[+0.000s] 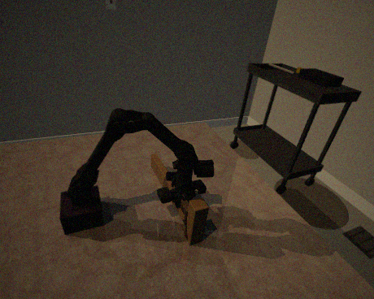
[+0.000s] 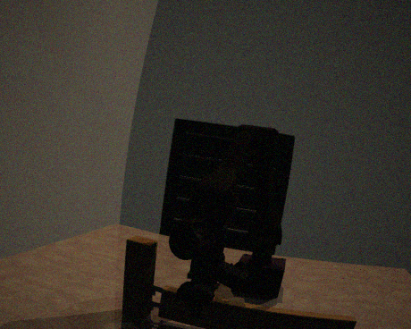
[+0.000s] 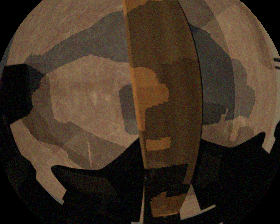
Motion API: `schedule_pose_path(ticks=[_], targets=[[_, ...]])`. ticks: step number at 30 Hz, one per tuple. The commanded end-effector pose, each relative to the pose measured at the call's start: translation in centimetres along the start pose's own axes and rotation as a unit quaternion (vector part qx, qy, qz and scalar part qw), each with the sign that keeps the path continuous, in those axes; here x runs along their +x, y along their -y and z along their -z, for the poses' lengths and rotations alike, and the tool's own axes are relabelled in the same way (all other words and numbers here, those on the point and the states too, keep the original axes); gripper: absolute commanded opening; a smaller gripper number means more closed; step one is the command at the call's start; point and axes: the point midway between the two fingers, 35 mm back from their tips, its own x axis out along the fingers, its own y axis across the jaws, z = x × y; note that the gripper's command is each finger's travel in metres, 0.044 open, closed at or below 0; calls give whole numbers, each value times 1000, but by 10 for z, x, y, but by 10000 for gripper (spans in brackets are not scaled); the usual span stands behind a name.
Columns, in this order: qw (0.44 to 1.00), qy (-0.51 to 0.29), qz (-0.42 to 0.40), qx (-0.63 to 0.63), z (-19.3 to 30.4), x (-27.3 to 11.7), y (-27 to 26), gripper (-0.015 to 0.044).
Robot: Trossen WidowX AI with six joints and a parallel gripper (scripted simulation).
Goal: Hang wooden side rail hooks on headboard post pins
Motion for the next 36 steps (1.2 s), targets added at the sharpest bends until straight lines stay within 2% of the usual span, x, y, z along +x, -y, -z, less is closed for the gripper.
schedule_pose_path(ticks=[1, 36], targets=[[1000, -1, 9, 0, 2, -5, 6, 0], [1000, -1, 9, 0, 5, -8, 5, 0]])
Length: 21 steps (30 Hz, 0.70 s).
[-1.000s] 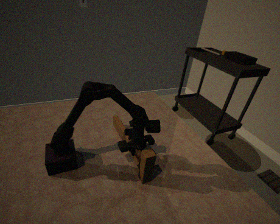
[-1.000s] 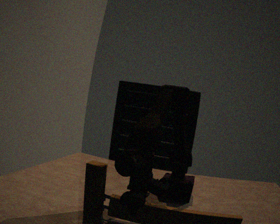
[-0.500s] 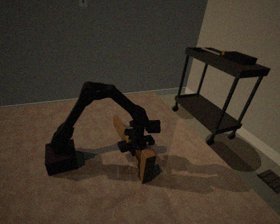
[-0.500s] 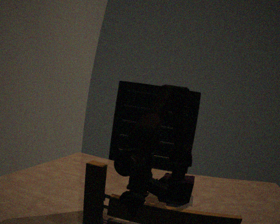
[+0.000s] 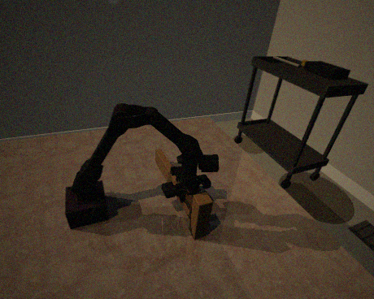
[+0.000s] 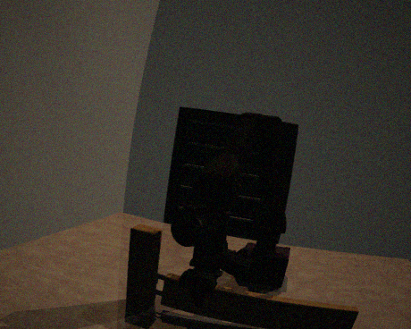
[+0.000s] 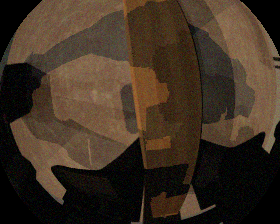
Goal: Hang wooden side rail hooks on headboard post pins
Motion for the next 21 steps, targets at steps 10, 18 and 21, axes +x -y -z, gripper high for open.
schedule_pose_path(ticks=[10, 18, 21], targets=[[1000, -1, 10, -2, 3, -7, 5, 0], [1000, -1, 10, -2, 3, -8, 5, 0], [1000, -1, 10, -2, 4, -8, 5, 0]])
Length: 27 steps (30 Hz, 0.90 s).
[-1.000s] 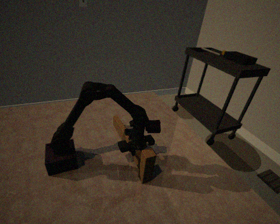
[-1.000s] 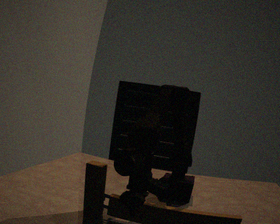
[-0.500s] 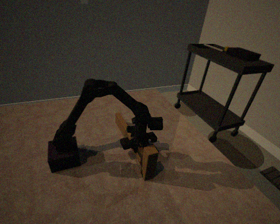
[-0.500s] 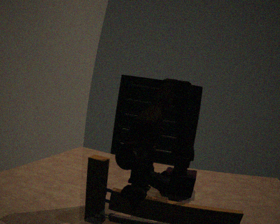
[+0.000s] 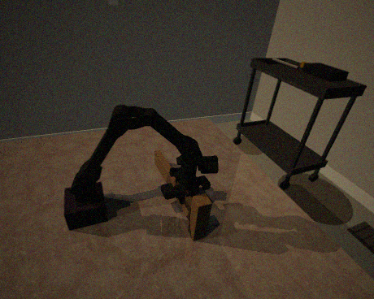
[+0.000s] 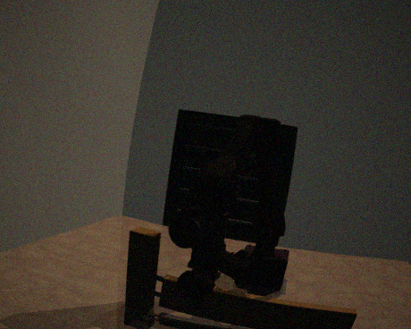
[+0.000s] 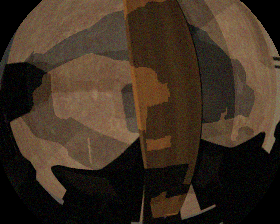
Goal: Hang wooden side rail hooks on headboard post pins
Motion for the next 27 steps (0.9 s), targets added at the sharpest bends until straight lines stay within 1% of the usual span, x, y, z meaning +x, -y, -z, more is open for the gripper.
schedule_pose_path(ticks=[1, 27], targets=[[1000, -1, 11, -2, 2, -7, 5, 0], [1000, -2, 10, -2, 5, -9, 5, 0]])
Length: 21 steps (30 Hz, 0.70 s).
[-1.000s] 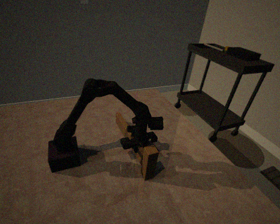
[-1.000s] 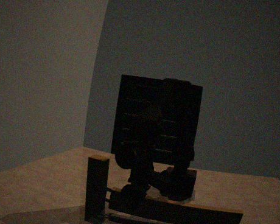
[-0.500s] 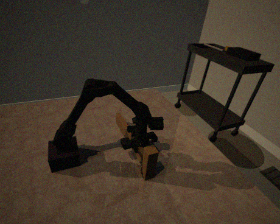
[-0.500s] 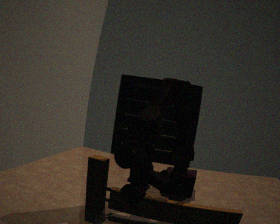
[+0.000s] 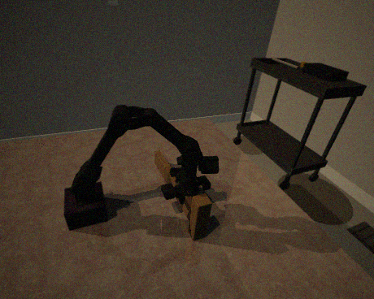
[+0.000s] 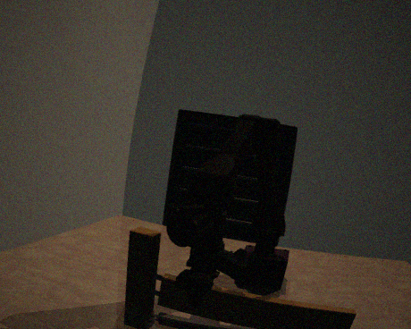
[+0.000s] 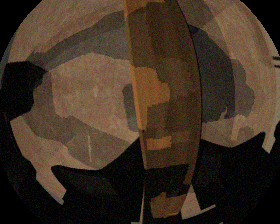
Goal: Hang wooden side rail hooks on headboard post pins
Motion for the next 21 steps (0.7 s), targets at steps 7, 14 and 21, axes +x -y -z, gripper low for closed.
schedule_pose_path(ticks=[7, 14, 21], targets=[[1000, -2, 11, -2, 2, -8, 6, 0], [1000, -2, 11, -2, 3, -9, 5, 0], [1000, -2, 11, -2, 4, -10, 5, 0]])
